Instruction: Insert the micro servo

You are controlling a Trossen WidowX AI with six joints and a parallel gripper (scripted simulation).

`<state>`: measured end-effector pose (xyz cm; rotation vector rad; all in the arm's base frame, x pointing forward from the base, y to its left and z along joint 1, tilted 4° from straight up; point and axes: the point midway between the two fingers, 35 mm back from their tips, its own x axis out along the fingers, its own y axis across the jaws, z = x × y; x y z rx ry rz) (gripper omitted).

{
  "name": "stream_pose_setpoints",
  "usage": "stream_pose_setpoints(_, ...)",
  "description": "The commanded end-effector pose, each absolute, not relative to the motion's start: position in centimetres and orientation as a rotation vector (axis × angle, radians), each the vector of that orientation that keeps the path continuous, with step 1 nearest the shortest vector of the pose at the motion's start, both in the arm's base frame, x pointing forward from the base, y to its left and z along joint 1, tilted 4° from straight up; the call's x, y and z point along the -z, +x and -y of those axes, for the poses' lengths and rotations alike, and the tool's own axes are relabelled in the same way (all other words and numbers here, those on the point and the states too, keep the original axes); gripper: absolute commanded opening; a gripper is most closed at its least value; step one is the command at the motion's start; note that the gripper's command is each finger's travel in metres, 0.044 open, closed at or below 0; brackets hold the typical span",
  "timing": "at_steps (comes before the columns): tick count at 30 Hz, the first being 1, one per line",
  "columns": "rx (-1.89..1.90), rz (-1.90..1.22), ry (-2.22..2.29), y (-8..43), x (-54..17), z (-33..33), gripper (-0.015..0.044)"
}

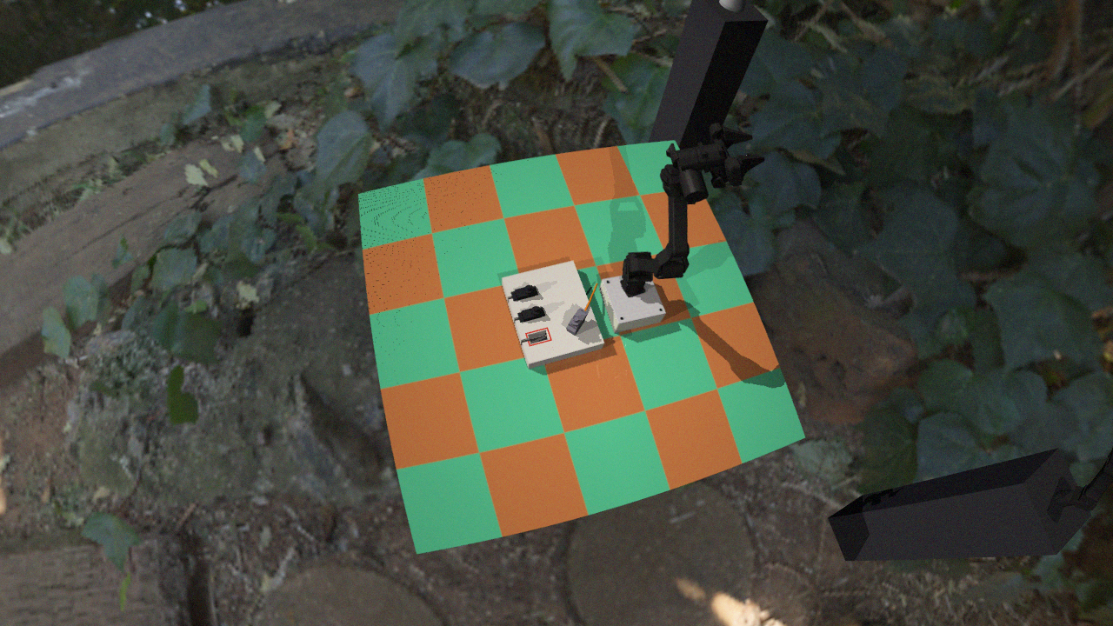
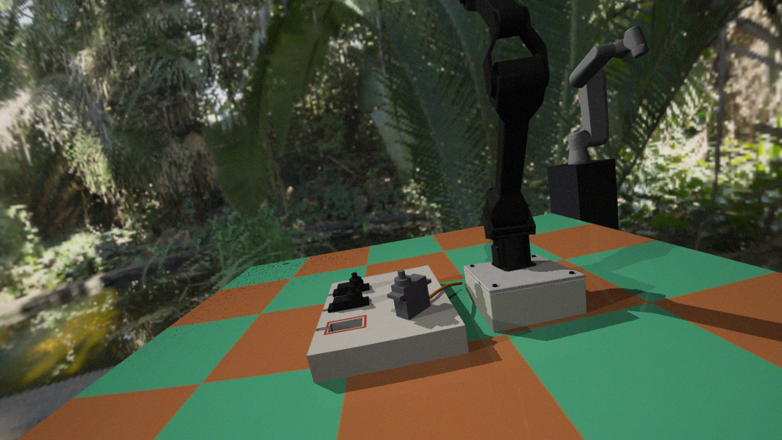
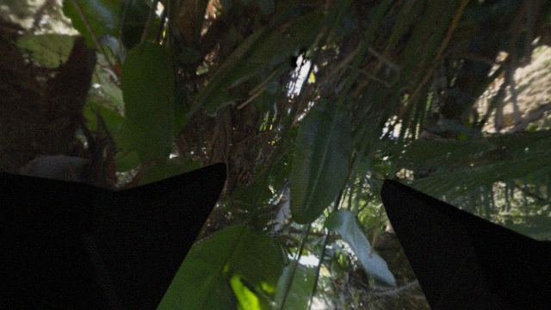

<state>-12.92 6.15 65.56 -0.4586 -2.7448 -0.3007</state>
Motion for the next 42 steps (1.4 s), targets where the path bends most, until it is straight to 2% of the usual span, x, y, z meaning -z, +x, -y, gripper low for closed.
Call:
stream_pose_setpoints(1,0.383,2.700,-0.329,-13.5,-65.9,-2.6,0.0440)
stream_pose_setpoints(21,0.566,2.456,0.215,-11.4,-65.8,10.7,0.0440)
stream_pose_setpoints(32,0.628,2.245,0.591,-6.4,-63.6,19.2,0.0440)
stream_pose_setpoints(42,0.667,2.097,0.785,-2.5,-61.7,23.0,0.0440)
